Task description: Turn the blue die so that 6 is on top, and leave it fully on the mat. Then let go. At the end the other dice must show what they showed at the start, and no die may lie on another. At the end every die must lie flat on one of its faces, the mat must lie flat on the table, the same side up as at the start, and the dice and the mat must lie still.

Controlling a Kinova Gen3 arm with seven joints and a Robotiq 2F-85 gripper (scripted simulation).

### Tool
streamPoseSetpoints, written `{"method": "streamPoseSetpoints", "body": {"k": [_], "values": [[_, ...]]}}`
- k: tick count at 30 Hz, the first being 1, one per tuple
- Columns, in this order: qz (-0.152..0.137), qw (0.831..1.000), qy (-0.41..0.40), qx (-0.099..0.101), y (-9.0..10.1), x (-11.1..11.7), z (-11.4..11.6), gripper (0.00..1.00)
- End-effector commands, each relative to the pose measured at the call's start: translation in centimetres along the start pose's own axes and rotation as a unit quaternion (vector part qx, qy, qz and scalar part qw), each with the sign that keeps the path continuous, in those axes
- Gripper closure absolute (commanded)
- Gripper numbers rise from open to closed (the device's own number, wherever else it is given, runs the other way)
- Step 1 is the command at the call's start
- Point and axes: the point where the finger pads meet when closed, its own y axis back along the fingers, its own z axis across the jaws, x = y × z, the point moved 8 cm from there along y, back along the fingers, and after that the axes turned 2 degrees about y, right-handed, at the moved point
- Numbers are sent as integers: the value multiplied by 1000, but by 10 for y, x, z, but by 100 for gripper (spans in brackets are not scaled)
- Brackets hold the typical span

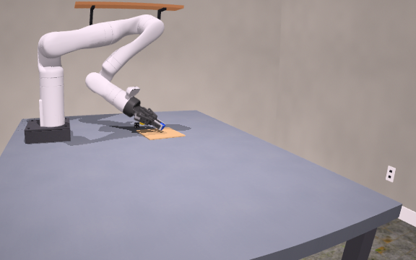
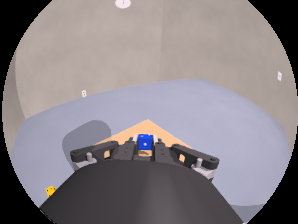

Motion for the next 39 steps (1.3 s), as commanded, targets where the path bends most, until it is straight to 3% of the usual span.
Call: {"method": "streamPoseSetpoints", "body": {"k": [1,39], "values": [[1,1000,0,0,0,1,0,85],[1,1000,0,0,-5,-10,-1,85]]}}
